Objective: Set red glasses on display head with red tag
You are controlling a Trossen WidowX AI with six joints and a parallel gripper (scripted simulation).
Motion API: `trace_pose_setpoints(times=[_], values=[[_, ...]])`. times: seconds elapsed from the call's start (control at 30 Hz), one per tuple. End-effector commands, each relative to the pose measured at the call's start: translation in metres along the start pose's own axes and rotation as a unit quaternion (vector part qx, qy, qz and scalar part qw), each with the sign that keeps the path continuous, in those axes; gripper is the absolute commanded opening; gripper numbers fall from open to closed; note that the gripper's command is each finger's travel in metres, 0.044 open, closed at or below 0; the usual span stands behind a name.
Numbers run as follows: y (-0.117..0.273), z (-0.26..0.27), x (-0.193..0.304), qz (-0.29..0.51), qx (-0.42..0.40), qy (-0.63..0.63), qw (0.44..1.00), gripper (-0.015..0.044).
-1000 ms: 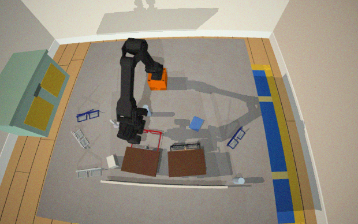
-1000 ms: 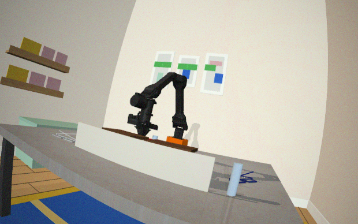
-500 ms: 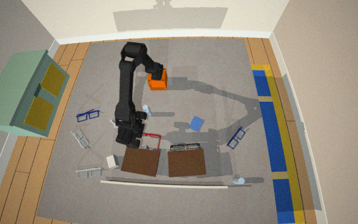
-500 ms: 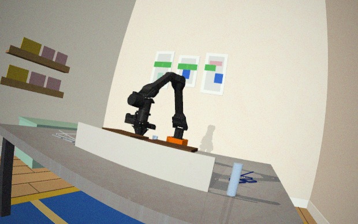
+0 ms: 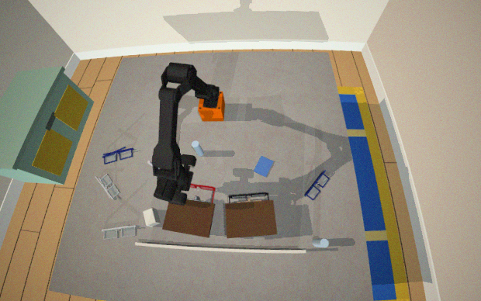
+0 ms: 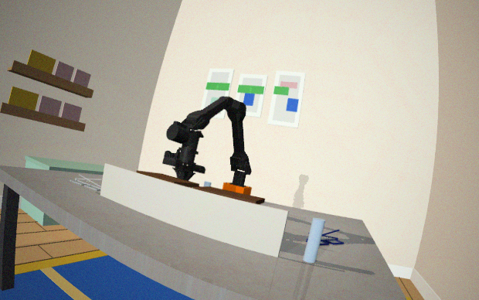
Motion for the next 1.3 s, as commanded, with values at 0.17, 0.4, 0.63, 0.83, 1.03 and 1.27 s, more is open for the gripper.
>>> trace_pose_setpoints(times=[0.17, 0.4, 0.63, 0.83, 1.03, 1.27], values=[[-0.001, 0.015, 0.001, 0.001, -0.002, -0.001, 1.0, 0.0], [-0.001, 0.024, 0.001, 0.001, -0.002, -0.001, 1.0, 0.0], [-0.002, 0.027, 0.001, 0.001, -0.003, -0.001, 1.0, 0.0], [-0.002, 0.028, 0.001, 0.001, -0.003, -0.001, 1.0, 0.0], [-0.002, 0.028, 0.001, 0.001, -0.003, -0.001, 1.0, 0.0], [-0.004, 0.027, 0.001, 0.001, -0.003, -0.001, 1.0, 0.0]])
Point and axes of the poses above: the point midway between the two fingers, 35 mm back from their tips, its own y axis back along the fingers, its own z axis across the jaws, x = y × z, the point moved 2 cm from there along y, back along the fingers, and after that the axes turned 1 degree about -y, right-handed, at the moved point
